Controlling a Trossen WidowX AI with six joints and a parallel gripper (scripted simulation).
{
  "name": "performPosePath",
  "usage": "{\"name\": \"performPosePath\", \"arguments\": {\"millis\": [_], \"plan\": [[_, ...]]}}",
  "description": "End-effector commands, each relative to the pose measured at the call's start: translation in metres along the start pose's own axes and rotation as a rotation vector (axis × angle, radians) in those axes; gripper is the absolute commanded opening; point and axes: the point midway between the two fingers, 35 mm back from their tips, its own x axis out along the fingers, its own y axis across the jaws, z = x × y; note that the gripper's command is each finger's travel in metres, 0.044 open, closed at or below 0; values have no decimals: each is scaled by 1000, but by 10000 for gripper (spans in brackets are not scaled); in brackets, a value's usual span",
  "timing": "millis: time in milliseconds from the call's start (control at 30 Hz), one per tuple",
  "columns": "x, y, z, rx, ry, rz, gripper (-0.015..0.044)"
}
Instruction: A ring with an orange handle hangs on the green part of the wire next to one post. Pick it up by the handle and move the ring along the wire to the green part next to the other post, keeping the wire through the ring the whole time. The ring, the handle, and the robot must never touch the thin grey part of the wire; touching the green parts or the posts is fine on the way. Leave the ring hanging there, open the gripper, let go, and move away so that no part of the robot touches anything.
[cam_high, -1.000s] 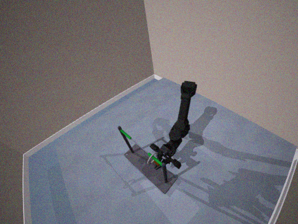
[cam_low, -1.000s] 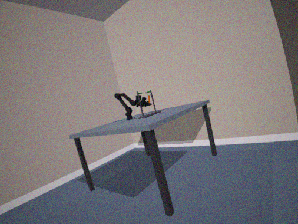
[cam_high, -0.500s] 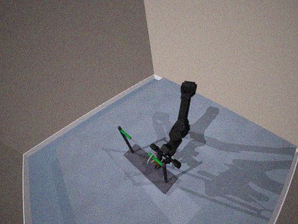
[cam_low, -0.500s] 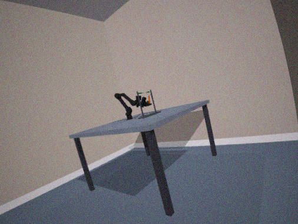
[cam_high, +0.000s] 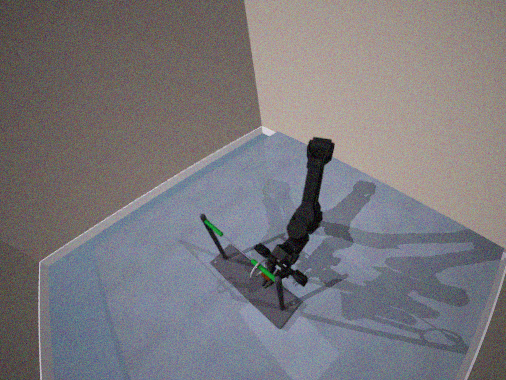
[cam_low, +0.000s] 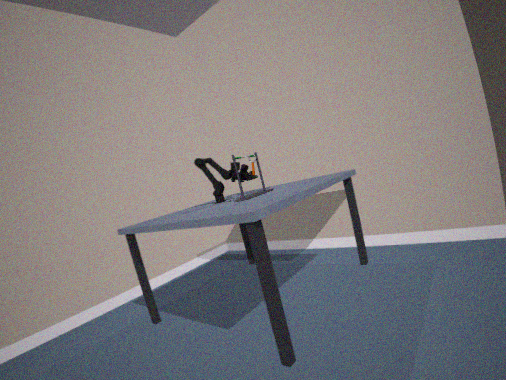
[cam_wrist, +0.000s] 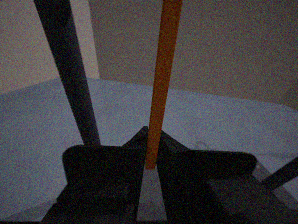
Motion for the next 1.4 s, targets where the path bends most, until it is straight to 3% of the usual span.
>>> {"name": "performPosePath", "arguments": {"millis": [0, 700, 1100, 1367], "plan": [[0, -1, -1, 3, 3, -5, -150], [0, -1, -1, 3, 3, -5, -150], [-1, 0, 0, 0, 0, 0, 160], [-13, 1, 2, 1, 2, -1, 160]]}}
